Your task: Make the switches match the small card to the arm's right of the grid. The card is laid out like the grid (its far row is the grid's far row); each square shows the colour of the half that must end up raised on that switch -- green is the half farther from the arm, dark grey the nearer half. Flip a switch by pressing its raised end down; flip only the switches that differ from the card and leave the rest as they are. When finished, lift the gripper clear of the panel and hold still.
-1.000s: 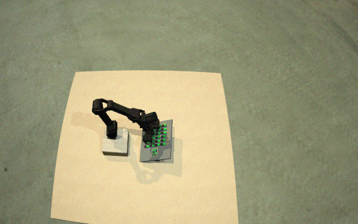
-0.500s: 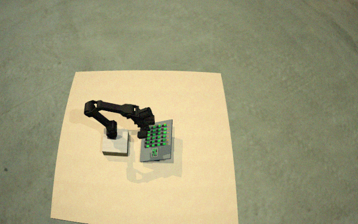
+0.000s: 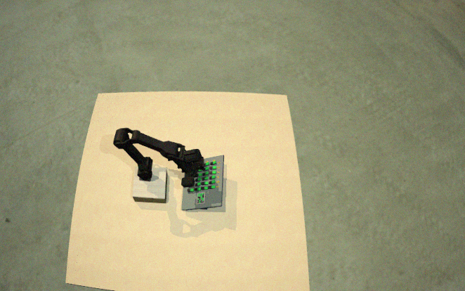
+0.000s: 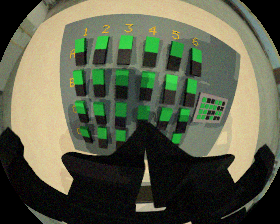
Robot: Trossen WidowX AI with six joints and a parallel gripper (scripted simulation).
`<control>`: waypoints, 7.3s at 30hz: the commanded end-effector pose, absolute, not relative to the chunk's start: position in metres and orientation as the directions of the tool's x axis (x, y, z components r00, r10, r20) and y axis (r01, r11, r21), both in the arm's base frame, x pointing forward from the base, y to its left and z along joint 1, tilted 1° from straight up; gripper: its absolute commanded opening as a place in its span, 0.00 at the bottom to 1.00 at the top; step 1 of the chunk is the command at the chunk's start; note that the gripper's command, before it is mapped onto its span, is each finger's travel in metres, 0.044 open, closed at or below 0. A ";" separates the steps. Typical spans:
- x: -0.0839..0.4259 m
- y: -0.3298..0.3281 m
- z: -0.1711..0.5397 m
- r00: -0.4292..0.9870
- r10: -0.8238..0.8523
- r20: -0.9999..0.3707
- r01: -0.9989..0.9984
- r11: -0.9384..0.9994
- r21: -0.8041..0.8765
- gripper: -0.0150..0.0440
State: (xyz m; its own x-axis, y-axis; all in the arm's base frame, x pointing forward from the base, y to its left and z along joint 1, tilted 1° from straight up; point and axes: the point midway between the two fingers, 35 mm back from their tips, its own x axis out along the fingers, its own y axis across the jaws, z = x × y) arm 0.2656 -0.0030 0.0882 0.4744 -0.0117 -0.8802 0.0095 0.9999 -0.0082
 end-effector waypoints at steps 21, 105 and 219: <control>0.278 -0.003 0.066 0.472 -0.008 -0.881 0.004 1.000 -0.007 0.25; 0.232 -0.057 0.108 0.491 -0.014 -0.871 0.004 1.000 -0.013 0.25; 0.225 -0.014 0.100 0.468 -0.007 -0.884 0.004 1.000 -0.006 0.25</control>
State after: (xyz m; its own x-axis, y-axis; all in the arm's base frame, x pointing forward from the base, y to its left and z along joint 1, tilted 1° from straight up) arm 0.2304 -0.0325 0.1025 0.4753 -0.0091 -0.8798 0.0063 1.0000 -0.0070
